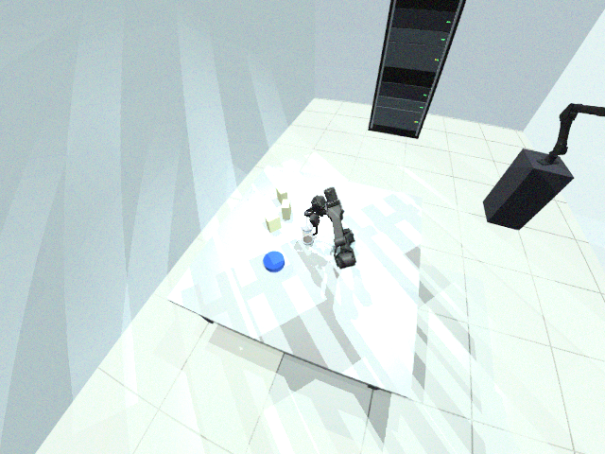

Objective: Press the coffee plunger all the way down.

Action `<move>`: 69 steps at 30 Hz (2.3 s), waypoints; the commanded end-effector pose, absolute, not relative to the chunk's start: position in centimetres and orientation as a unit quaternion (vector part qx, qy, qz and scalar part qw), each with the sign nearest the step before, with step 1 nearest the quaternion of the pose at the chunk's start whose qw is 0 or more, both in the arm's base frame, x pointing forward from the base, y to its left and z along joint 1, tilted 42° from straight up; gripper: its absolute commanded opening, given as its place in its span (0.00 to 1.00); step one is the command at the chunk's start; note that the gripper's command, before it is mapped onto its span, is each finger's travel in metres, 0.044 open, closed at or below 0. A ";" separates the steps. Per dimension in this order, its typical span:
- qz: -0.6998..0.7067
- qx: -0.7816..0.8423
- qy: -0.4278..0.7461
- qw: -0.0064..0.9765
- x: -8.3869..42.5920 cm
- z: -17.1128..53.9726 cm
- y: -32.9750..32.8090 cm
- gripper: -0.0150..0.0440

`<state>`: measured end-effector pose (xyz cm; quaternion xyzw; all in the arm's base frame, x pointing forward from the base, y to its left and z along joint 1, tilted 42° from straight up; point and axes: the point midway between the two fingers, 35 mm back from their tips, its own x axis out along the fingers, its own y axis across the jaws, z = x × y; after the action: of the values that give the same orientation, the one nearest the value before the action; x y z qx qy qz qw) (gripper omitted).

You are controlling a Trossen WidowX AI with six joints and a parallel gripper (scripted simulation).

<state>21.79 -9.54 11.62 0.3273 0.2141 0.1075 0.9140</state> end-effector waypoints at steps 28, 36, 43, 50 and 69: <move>0.104 0.331 0.228 0.910 22.5 6.4 -6.1 0.46; 0.105 0.334 0.223 0.910 22.9 5.5 -5.2 0.46; 0.105 0.335 0.220 0.910 23.5 5.2 -5.0 0.46; 0.105 0.335 0.219 0.910 24.0 5.2 -5.1 0.46; 0.106 0.335 0.219 0.910 24.3 5.2 -5.3 0.46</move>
<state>24.33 -5.58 5.41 0.3306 0.2131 0.1041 0.9135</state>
